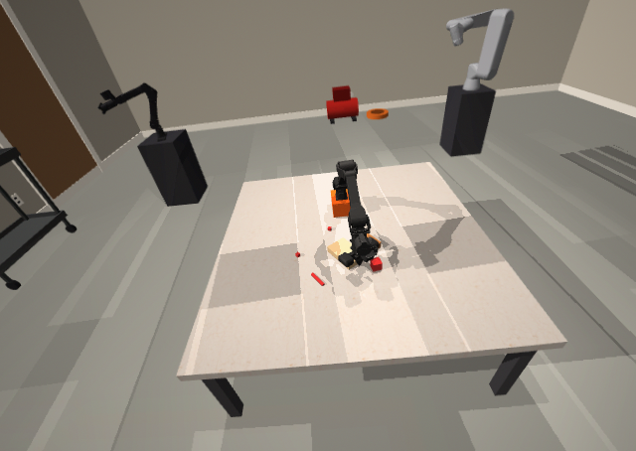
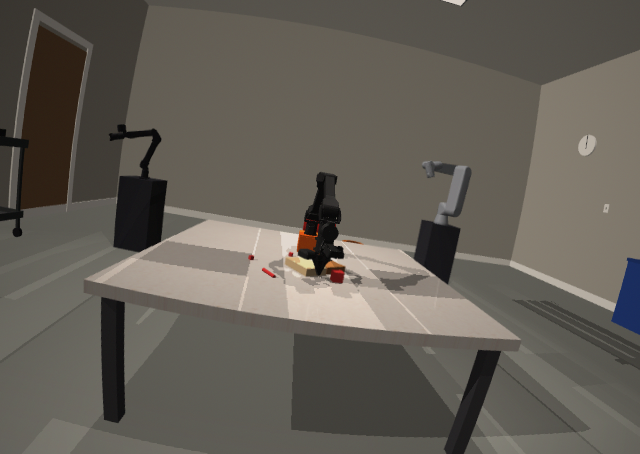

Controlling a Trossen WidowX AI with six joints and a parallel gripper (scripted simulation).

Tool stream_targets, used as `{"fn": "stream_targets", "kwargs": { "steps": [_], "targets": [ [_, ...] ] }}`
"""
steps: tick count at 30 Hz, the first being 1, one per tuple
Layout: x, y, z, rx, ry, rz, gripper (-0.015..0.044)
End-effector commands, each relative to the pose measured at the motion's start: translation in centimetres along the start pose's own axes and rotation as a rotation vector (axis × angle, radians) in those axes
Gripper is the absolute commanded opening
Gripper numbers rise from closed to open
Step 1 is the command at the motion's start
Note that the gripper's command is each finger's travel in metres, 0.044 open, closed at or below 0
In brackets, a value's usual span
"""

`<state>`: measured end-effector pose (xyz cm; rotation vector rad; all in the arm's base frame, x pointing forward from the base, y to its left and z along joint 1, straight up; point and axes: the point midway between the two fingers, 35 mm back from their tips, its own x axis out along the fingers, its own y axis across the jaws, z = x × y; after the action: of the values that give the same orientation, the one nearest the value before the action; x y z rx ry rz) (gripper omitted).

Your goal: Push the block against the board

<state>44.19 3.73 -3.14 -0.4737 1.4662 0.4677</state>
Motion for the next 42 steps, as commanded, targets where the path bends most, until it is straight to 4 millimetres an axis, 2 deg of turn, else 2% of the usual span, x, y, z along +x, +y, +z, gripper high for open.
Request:
{"fn": "stream_targets", "kwargs": {
  "steps": [1, 15, 42],
  "targets": [
    [0.2, 0.0, -0.6, -0.002, 0.008, 0.002, 0.0],
    [0.2, 0.0, -1.6, -0.002, 0.009, 0.002, 0.0],
    [0.1, -0.1, 2.8, -0.002, 0.005, 0.002, 0.0]
  ]
}}
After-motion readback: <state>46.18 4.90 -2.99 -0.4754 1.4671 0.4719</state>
